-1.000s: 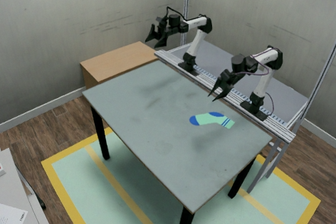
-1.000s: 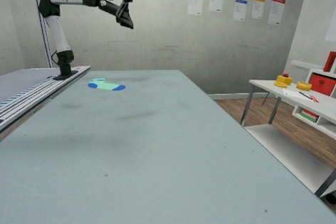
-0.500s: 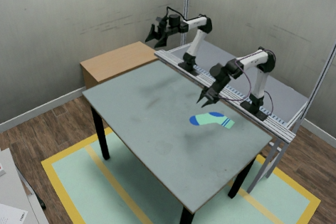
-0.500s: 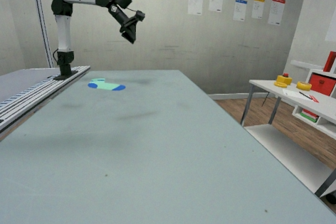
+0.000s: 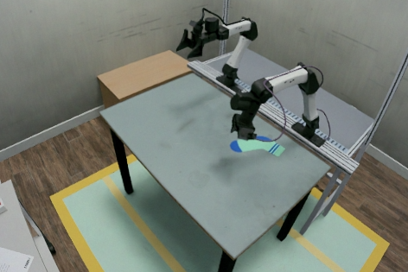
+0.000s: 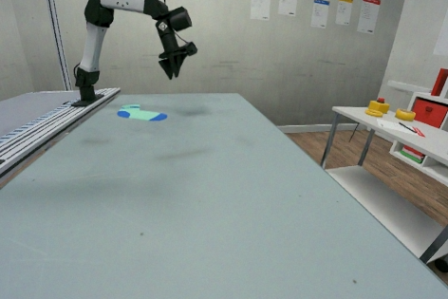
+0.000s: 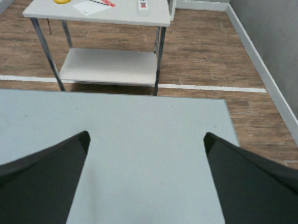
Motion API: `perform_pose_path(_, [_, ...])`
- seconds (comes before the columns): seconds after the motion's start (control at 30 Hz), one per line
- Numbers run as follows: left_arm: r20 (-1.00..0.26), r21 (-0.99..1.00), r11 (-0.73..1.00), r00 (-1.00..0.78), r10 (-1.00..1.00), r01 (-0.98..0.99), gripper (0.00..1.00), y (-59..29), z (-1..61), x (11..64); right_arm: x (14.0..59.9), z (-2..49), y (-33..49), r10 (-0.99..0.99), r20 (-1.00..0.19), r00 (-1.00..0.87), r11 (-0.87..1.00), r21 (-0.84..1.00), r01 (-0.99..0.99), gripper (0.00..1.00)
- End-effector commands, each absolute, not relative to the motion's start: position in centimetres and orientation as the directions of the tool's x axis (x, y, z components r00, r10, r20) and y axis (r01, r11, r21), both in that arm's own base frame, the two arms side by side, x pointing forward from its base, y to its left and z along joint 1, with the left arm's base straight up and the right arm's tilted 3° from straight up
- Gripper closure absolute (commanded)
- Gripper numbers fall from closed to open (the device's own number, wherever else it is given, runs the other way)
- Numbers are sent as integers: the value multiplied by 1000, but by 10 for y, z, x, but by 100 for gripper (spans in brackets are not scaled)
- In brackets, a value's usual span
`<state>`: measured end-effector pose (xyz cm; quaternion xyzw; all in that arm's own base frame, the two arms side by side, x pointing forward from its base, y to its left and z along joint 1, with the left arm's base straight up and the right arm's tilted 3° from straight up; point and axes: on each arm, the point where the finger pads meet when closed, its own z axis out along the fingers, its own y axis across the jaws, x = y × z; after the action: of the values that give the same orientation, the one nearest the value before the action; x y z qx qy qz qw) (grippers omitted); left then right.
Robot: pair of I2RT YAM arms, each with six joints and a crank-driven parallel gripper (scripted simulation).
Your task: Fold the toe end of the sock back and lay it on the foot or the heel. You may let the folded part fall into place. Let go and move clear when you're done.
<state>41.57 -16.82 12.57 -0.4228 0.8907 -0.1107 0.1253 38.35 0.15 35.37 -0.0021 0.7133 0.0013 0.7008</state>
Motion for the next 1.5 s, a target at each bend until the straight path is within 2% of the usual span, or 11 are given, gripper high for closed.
perform_pose_path(0.0, [-39, -129, 520, -520, -853, -844, 66, -182, 104, 397, 382, 360, 0, 0, -1000, 0, 1000, 0, 0, 0])
perform_pose_path(0.07, [-10, -62, 480, -480, -877, -875, 66, -190, 93, 390, 382, 360, 0, 0, -1000, 0, 1000, 0, 0, 0])
perform_pose_path(0.1, [-52, -137, 500, -498, -866, -855, 66, -182, 108, 405, 382, 360, 0, 0, -1000, 0, 1000, 0, 0, 0])
perform_pose_path(0.27, [5, -21, 489, -489, -872, -872, 66, -198, 78, 387, 382, 360, 0, 0, -1000, 0, 1000, 0, 0, 0])
perform_pose_path(0.37, [5, 101, 389, -391, -921, -916, 66, -202, 66, 373, 382, 360, 0, 0, -1000, 0, 1000, 0, 0, 0])
perform_pose_path(0.47, [-24, 126, 358, -364, -931, -925, 66, -203, 62, 375, 382, 360, 0, 0, -1000, 0, 1000, 0, 0, 0])
perform_pose_path(0.63, [7, 101, 435, -437, -900, -895, 66, -212, 54, 378, 382, 360, 0, 0, -1000, 0, 1000, 0, 0, 0])
perform_pose_path(1.17, [-11, 41, 427, -428, -904, -903, 66, -208, 76, 380, 382, 360, 0, 0, -1000, 0, 1000, 0, 0, 0])
perform_pose_path(1.3, [-17, 88, 418, -421, -907, -904, 66, -203, 20, 381, 382, 360, 0, 0, -1000, 0, 1000, 0, 0, 0])
perform_pose_path(1.4, [-13, 124, 418, -422, -906, -900, 66, -200, 23, 373, 382, 360, 0, 0, -1000, 0, 1000, 0, 0, 0])
perform_pose_path(1.47, [-22, 13, 421, -421, -907, -907, 66, -206, 36, 388, 382, 360, 0, 0, -1000, 0, 1000, 0, 0, 0])
